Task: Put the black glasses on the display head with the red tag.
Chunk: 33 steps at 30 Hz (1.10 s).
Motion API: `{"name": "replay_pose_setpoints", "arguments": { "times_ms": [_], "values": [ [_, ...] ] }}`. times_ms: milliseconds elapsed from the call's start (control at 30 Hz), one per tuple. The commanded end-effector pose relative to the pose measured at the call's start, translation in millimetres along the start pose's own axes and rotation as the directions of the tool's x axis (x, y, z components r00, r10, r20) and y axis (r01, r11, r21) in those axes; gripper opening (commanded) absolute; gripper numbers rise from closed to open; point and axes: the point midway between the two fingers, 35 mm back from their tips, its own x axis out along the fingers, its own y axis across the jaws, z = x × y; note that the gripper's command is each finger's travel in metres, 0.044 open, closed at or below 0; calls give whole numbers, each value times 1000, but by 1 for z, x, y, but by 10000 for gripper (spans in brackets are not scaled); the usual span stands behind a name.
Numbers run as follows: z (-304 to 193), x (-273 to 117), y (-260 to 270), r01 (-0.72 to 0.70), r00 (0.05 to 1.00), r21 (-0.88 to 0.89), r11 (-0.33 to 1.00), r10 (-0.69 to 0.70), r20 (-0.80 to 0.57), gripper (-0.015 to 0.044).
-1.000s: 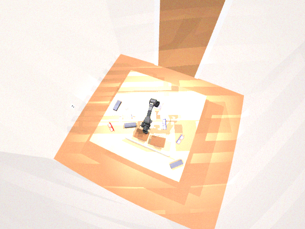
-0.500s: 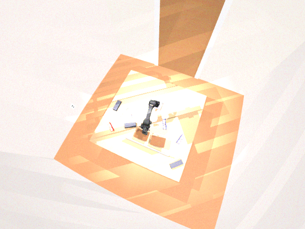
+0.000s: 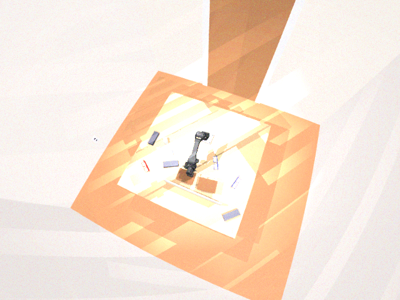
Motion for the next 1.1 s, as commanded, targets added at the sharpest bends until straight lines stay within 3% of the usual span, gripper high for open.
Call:
{"name": "replay_pose_setpoints", "arguments": {
  "times_ms": [0, 400, 533, 833, 1067],
  "values": [
    [0, 1, 0, 0, 1000, -6, 1000, 0, -2, 0],
    [0, 6, 0, 0, 1000, -6, 1000, 0, -2, 0],
    [0, 4, 0, 0, 1000, 0, 1000, 0, 0, 105],
    [0, 3, 0, 2, 1000, 0, 1000, -2, 0, 107],
    [0, -29, 1, 45, 999, -5, 999, -45, 1, 107]
  ]
}}
